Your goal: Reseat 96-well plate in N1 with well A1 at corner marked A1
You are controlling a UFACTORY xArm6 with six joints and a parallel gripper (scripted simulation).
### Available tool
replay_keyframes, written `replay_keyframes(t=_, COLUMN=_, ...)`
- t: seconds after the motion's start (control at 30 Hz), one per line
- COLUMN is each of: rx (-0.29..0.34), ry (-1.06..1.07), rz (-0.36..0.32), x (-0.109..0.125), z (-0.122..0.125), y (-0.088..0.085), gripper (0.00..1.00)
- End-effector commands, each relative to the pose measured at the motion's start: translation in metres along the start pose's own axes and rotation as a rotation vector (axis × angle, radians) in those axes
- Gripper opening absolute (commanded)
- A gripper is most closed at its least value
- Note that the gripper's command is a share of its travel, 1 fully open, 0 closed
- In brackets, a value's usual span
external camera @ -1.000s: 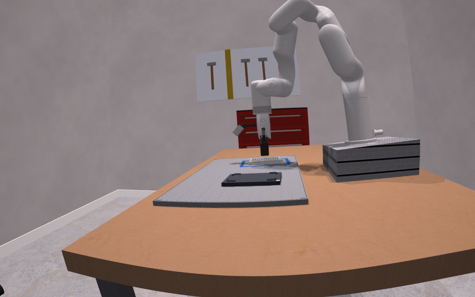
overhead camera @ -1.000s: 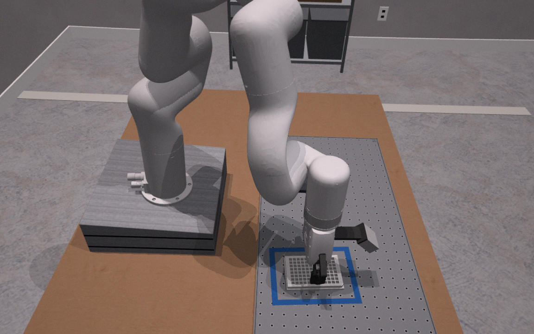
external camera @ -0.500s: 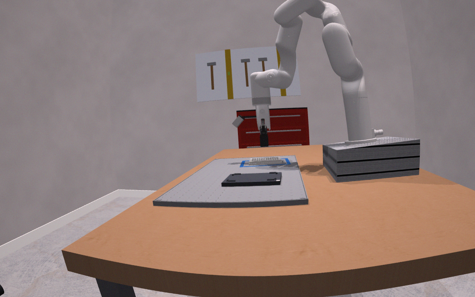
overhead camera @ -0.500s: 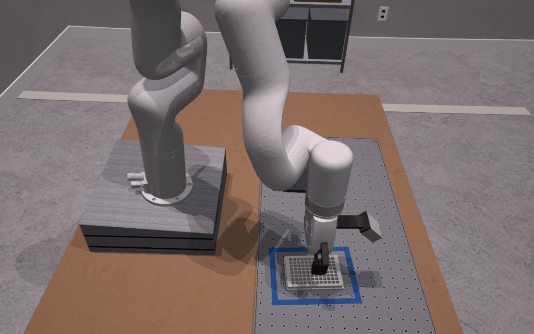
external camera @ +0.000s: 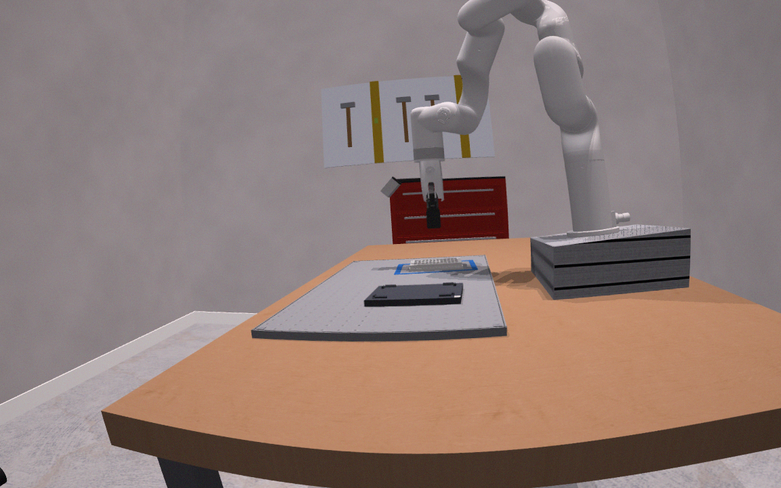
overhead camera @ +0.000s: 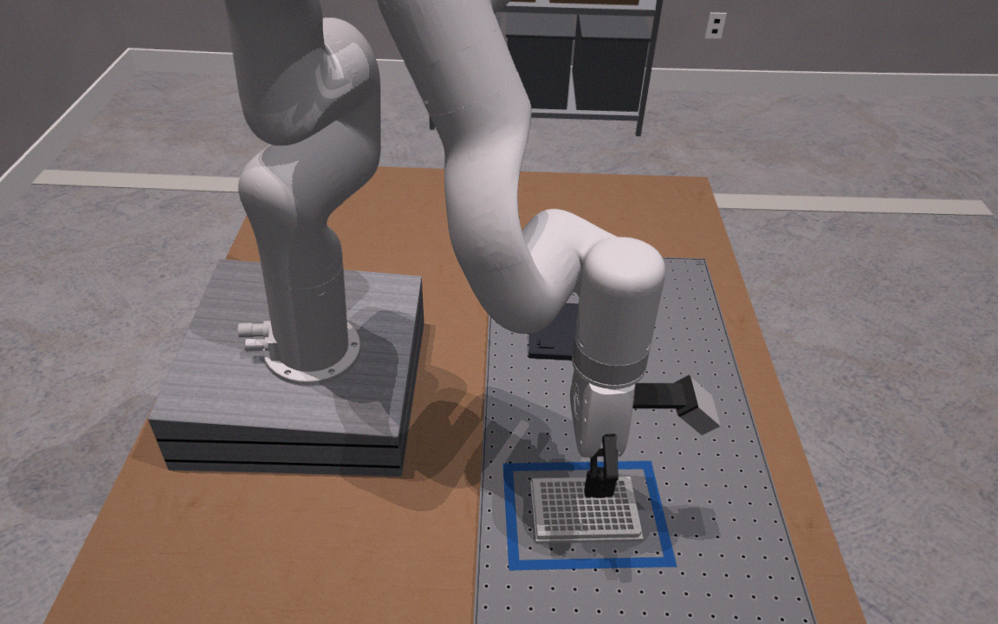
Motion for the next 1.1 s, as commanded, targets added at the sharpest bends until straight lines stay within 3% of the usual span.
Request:
replay_keyframes(t=0.0, rx=0.003, ry=0.000, rz=0.003, x=-0.0008, z=0.0008, y=-0.0017, gripper=1.00)
replay_keyframes(t=0.43, rx=0.002, ry=0.000, rz=0.003, x=-0.0008, z=0.0008, y=-0.0017, gripper=1.00)
replay_keyframes(t=1.07, rx=0.002, ry=0.567, rz=0.003, x=-0.0008, z=0.0008, y=-0.0018, gripper=1.00)
Point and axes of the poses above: the point where the finger pads meet when closed, its own y axis out along the fingers, its own z axis across the jaws, x = y × z, the point moved 7 cm from there along -y, back along the fingers, and after that the axes turned 13 degrees about -y, right-handed, at the moved point
